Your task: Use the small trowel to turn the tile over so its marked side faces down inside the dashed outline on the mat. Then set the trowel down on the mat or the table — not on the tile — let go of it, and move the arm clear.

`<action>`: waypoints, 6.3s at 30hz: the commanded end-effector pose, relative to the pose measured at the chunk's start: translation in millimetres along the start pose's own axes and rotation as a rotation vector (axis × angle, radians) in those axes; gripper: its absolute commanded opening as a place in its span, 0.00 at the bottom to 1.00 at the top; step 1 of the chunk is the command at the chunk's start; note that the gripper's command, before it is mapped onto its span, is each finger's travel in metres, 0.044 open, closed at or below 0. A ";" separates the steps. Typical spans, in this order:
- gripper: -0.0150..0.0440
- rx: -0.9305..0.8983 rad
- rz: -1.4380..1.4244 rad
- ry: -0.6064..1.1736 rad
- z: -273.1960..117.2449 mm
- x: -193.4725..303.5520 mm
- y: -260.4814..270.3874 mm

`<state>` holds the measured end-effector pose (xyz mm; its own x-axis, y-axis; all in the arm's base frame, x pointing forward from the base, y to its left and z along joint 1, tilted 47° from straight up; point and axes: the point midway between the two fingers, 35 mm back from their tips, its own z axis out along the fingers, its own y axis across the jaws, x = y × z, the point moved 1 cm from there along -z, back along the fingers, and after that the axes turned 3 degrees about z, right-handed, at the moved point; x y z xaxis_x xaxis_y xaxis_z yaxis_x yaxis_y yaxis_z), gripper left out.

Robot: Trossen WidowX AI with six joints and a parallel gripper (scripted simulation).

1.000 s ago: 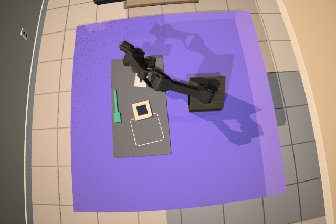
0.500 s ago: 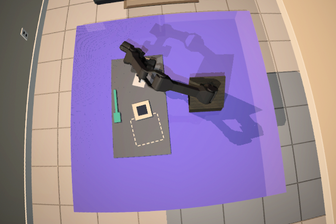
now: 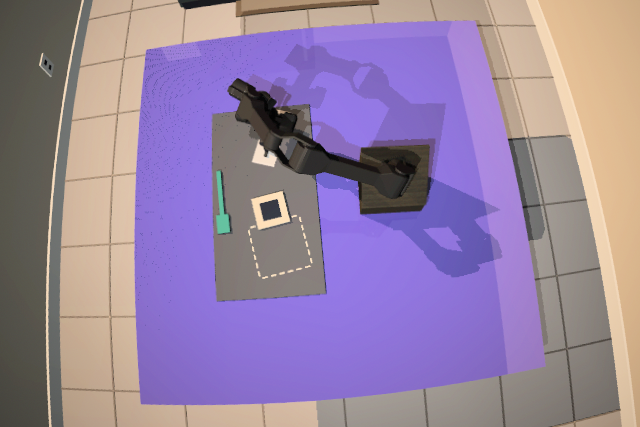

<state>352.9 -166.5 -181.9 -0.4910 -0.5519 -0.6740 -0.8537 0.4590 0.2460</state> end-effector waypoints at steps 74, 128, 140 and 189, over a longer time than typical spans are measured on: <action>0.76 0.467 1.295 -0.172 -30.6 50.7 -9.6; 0.76 0.009 2.740 -1.247 -5.0 -4.0 51.5; 0.76 -0.101 2.810 -1.305 -3.9 -12.7 56.3; 0.47 -0.111 2.817 -1.295 33.9 -19.2 11.1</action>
<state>357.5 -126.7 -189.5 0.4250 0.5481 0.7204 0.4280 -0.8229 0.3736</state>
